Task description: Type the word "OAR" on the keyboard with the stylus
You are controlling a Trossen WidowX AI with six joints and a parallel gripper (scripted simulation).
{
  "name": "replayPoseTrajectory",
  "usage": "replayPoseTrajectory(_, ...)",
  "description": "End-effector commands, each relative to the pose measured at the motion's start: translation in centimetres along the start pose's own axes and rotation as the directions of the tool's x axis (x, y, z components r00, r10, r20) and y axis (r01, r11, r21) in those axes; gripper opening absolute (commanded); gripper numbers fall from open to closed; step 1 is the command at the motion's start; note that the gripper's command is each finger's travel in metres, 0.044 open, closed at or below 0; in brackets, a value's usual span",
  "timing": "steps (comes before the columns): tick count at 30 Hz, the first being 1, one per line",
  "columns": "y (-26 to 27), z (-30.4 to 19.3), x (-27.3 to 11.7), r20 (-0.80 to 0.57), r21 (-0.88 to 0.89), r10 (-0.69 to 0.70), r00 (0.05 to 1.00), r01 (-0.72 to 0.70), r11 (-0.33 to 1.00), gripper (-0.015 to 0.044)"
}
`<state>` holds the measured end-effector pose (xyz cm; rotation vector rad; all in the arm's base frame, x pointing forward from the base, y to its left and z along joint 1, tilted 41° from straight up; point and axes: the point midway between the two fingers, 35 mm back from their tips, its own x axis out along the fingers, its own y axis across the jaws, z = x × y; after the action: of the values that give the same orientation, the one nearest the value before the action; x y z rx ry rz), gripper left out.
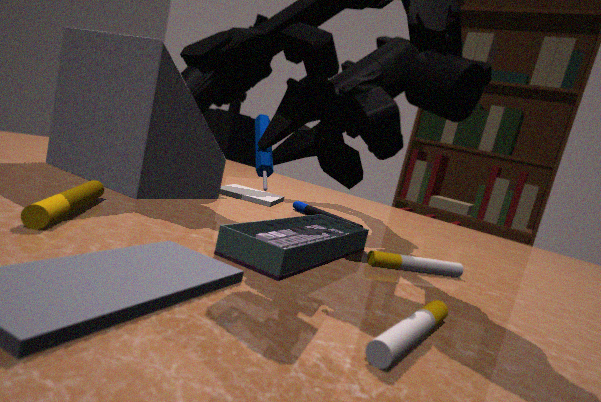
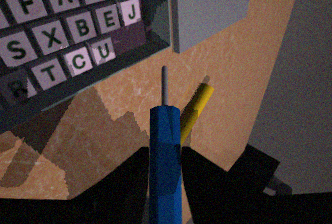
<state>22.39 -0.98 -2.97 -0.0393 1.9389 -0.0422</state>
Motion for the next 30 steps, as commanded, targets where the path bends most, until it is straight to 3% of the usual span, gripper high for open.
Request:
replayPoseTrajectory(1, 0.4, 0.4, -1.1, -0.002, -0.186, -0.037, 0.999, 0.036, 0.982, 0.0)
replayPoseTrajectory(9, 1.2, 0.5, -2.9, -0.012, -0.498, -0.093, 0.996, 0.075, 0.864, 0.0)
replayPoseTrajectory(18, 2.3, 0.6, -5.0, -0.016, -0.782, -0.158, 0.987, 0.086, 0.617, 0.0)
replayPoseTrajectory(27, 3.4, 0.4, -7.0, -0.015, -0.954, -0.221, 0.975, 0.052, 0.295, 0.0)
replayPoseTrajectory(30, 3.5, 0.4, -7.2, -0.015, -0.962, -0.226, 0.974, 0.048, 0.269, 0.0)
